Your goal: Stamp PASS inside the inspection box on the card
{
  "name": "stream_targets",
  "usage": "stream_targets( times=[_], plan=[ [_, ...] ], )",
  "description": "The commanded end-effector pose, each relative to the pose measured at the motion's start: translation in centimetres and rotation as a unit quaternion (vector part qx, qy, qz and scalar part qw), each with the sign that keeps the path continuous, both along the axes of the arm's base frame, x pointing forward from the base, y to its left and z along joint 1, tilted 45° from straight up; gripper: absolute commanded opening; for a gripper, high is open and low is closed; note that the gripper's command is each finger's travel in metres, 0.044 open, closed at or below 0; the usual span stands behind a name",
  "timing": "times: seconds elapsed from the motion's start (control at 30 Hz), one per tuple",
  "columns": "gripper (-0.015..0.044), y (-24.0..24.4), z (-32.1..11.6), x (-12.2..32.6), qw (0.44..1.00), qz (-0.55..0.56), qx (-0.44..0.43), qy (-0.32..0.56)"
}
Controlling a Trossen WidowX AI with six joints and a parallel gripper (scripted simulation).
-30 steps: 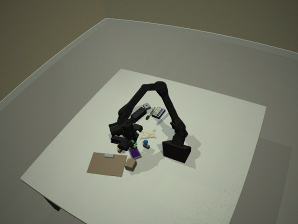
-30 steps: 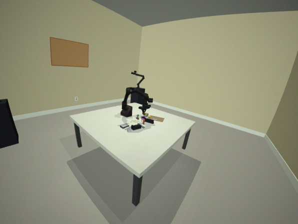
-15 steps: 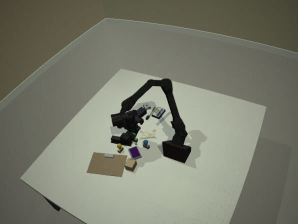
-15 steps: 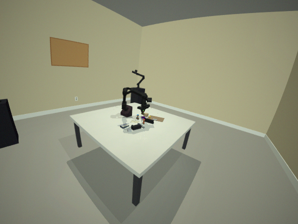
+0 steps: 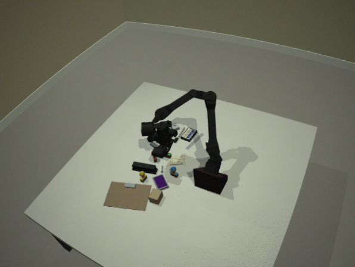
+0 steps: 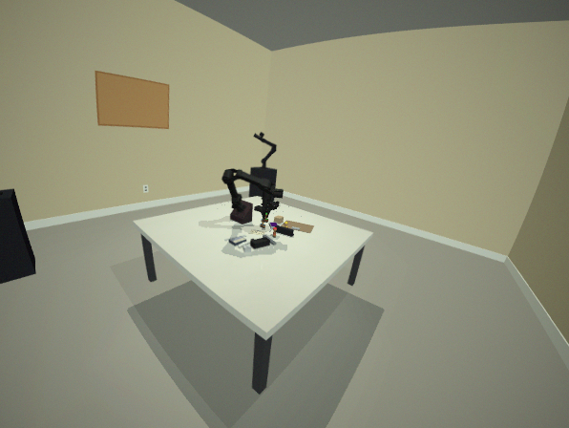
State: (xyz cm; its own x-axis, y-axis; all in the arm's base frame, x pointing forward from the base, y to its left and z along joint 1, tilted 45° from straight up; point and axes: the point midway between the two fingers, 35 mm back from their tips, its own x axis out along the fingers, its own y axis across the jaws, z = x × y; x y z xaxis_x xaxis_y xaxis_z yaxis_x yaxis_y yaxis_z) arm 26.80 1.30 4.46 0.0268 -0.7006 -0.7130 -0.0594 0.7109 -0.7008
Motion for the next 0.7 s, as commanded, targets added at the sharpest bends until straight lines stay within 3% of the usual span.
stream_targets(
  times=[0.0, 0.67],
  plan=[
    [0.0000, -1.9, 1.5, -0.5, 1.000, 0.007, -0.007, 0.011],
    [0.0000, -3.8, 2.1, -0.9, 1.000, 0.012, -0.010, 0.016]
  ],
)
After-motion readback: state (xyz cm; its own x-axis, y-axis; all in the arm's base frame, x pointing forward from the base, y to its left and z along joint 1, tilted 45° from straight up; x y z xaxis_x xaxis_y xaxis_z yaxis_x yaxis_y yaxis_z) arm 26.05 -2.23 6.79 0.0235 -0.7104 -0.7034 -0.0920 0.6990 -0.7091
